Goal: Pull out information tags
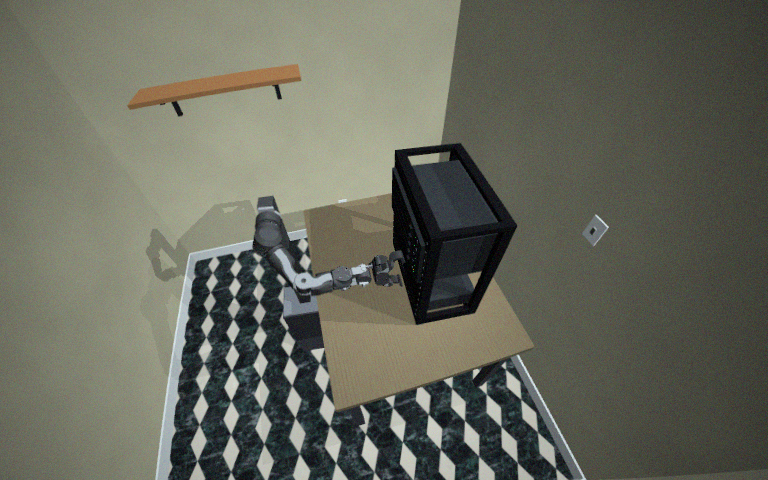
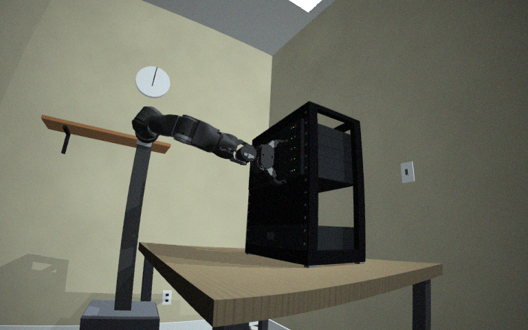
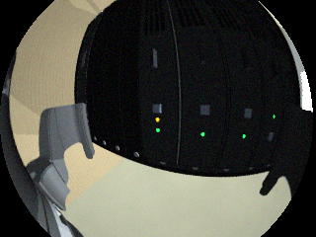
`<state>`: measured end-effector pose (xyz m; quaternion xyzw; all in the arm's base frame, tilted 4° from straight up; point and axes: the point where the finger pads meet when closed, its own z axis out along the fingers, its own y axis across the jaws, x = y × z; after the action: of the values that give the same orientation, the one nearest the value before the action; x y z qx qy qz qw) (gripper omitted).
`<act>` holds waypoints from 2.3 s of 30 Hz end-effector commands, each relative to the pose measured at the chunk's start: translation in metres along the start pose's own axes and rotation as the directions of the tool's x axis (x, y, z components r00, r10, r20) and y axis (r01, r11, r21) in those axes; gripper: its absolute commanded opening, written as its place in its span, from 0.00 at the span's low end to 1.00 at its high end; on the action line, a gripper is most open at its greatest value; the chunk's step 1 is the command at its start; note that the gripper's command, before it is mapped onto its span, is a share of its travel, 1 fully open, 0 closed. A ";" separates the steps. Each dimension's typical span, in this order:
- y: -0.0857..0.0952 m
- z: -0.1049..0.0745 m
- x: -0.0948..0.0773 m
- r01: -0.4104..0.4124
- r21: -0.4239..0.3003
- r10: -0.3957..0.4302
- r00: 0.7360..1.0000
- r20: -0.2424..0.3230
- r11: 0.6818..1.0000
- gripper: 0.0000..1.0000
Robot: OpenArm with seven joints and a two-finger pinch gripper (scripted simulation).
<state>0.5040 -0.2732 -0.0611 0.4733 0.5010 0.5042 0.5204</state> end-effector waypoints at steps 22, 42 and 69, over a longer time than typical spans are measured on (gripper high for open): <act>0.003 0.001 0.001 0.000 -0.009 0.000 1.000 -0.003 1.000 1.00; 0.003 0.001 0.001 0.000 -0.009 0.000 1.000 -0.003 1.000 1.00; 0.048 0.001 0.000 0.000 -0.007 0.000 1.000 -0.001 1.000 1.00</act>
<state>0.5020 -0.2701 -0.0113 0.4679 0.4981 0.5088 0.5236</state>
